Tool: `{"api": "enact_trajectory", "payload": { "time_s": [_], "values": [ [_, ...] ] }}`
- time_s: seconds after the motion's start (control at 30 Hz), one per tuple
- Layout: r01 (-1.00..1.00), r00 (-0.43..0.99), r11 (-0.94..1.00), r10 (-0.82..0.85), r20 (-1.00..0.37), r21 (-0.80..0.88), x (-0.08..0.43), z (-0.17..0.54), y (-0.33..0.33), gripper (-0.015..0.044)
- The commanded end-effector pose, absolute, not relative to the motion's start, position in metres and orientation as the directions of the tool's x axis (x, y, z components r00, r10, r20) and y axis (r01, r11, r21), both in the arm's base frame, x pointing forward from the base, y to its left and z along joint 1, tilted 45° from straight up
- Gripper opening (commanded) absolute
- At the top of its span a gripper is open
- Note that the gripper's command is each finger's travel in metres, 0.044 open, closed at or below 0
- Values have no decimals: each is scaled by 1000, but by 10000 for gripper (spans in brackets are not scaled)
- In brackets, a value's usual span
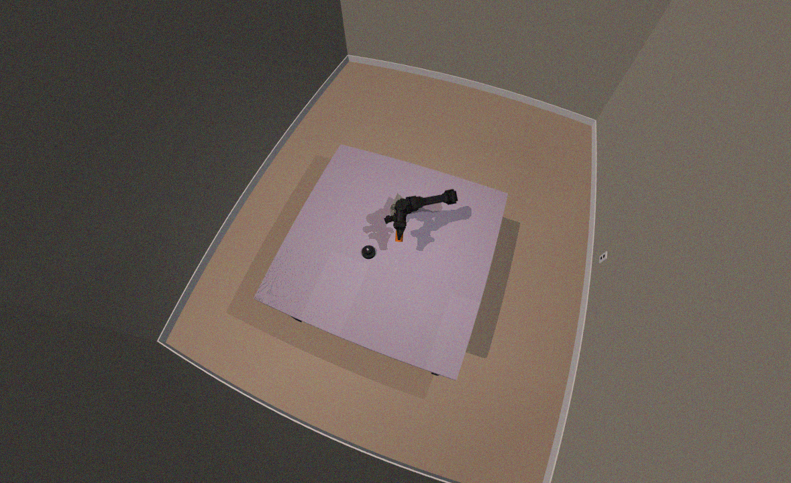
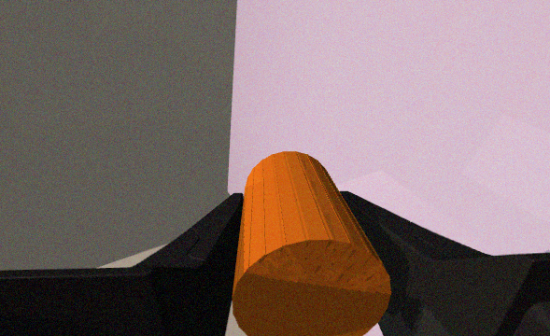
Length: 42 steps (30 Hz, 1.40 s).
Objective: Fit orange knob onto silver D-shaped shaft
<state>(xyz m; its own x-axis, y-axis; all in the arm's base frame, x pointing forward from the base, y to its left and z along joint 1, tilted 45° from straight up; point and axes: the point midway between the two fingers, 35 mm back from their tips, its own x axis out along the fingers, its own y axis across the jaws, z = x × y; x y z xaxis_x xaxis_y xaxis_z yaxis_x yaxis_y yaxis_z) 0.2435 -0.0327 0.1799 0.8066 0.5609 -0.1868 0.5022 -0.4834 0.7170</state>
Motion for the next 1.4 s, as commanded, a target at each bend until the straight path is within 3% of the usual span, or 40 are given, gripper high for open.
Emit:
{"api": "enact_trajectory", "payload": {
  "time_s": [0.0, 0.67, 1.37],
  "values": [
    [501, 807, -481, 559, -188, 720, 244, 180, -33, 0],
    [522, 792, -464, 575, -204, 716, 244, 176, -26, 0],
    [792, 527, -205, 705, -475, 575, 257, 153, 0, 0]
  ]
}}
